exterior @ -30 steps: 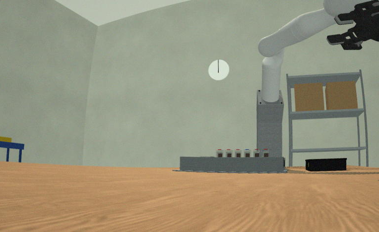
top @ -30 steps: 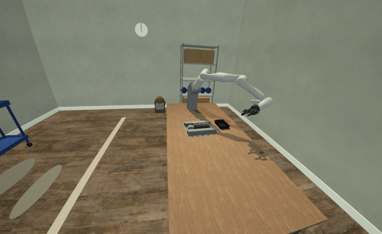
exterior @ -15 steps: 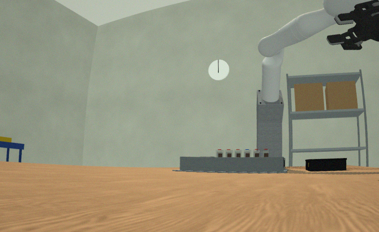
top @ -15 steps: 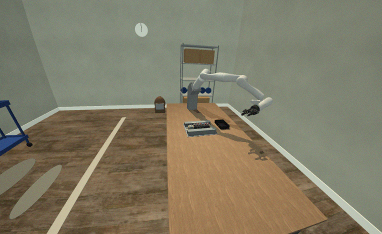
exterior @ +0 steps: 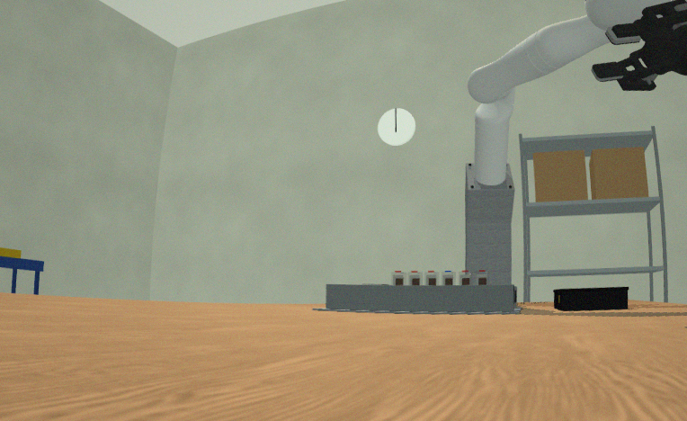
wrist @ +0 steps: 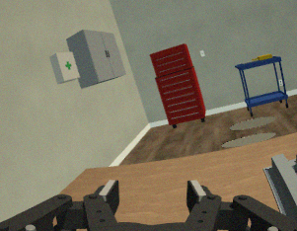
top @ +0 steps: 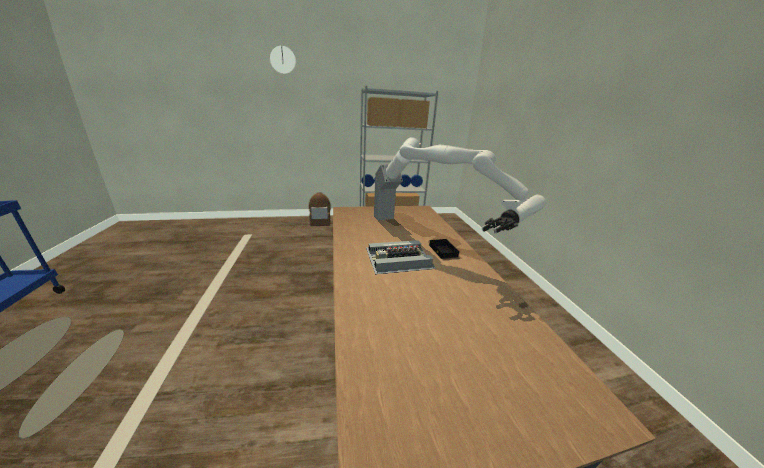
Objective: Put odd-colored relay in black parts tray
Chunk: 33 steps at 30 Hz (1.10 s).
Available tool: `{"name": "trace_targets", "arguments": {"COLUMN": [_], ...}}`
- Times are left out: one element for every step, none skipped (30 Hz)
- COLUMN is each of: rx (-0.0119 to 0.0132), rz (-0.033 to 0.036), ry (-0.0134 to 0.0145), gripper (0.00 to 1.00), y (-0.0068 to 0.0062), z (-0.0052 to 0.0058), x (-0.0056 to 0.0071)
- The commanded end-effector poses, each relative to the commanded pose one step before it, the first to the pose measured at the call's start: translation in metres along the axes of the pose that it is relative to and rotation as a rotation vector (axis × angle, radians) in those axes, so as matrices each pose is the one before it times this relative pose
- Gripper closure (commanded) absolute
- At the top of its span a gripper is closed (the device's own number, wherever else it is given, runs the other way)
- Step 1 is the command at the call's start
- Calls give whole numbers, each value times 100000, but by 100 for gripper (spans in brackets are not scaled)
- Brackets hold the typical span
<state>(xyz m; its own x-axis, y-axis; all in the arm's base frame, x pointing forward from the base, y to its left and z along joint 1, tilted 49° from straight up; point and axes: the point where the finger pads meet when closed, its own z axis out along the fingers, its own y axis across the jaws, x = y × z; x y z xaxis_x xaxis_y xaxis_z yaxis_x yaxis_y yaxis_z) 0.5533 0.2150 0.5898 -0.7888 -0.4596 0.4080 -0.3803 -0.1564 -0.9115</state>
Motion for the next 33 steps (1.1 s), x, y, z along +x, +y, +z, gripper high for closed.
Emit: {"name": "trace_targets", "arguments": {"rx": [60,57,62,67,72,78,83,89,95,101,0,0,108,114,121,127,134,141,148,155,162,170,177,185,192,200,208,0,0,216,224,232,240], "rz": [309,51,56,60,65,70,74,79,85,90,0,0,95,100,106,111,117,123,128,134,140,145,151,157,163,169,174,0,0,180,186,191,197], "ry": [2,11,11,12,13,14,15,15,16,17,0,0,17,18,19,19,20,20,20,21,21,21,21,20,20,20,19,0,0,18,17,16,15], "gripper": [39,39,39,39,39,39,39,39,39,39,39,39,39,39,39,39,39,39,39,39,39,39,39,39,39,39,39,39,39,39,39,39,39], "y": [-114,-16,-18,-19,-20,-22,-24,-25,-27,-28,0,0,-30,-32,-33,-35,-37,-38,-40,-42,-43,-45,-47,-48,-50,-52,-53,0,0,-55,-56,-58,-59], "z": [56,29,31,34,36,39,42,45,48,51,0,0,54,57,60,64,67,70,74,77,81,84,88,91,95,98,102,0,0,106,109,113,117], "x": [115,-3,-4,-4,-4,-5,-5,-5,-6,-6,0,0,-6,-7,-7,-8,-8,-9,-9,-10,-10,-11,-12,-12,-13,-13,-14,0,0,-15,-15,-16,-17]}}
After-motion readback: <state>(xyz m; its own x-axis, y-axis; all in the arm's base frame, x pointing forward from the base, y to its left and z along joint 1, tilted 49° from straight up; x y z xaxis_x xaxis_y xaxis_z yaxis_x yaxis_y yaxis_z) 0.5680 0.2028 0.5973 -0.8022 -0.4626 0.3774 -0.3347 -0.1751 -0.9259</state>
